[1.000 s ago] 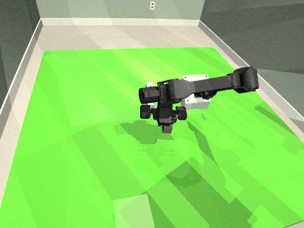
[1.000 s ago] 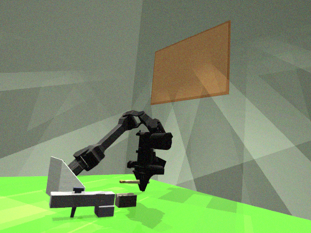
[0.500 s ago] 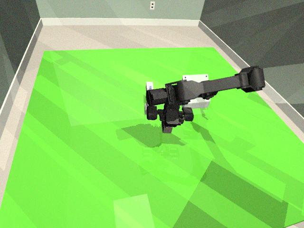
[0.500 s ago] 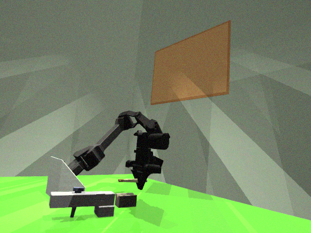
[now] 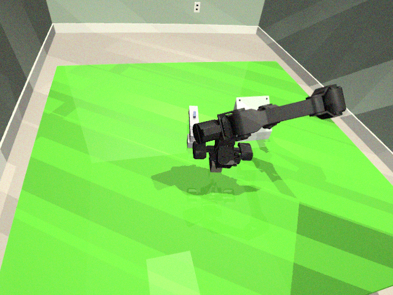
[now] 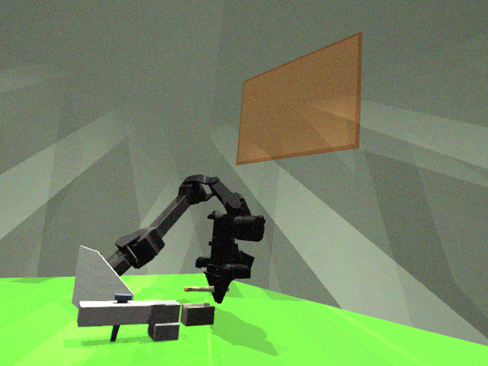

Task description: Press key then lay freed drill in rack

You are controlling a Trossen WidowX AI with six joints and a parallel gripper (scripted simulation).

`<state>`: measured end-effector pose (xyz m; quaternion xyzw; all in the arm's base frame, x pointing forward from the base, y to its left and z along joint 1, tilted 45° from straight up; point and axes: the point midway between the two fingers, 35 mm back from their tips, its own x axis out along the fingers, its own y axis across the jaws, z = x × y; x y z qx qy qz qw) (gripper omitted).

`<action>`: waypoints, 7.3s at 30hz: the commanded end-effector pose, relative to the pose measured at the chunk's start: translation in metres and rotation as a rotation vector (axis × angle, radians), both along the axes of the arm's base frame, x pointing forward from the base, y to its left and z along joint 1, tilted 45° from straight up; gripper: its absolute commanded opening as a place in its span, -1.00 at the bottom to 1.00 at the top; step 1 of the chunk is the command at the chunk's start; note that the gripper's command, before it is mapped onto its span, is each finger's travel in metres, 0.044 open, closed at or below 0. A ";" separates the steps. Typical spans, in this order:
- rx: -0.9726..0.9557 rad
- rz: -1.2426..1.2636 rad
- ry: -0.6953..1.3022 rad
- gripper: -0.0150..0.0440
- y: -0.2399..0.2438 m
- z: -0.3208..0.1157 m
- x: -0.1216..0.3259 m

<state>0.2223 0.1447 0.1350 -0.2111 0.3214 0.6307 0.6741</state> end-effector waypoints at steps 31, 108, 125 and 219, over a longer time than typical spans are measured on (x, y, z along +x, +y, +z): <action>-0.005 -0.003 0.005 -0.49 0.028 -0.028 -0.001; -0.005 -0.003 0.005 -0.49 0.029 -0.033 -0.003; -0.005 -0.003 0.005 -0.49 0.029 -0.033 -0.003; -0.005 -0.003 0.005 -0.49 0.029 -0.033 -0.003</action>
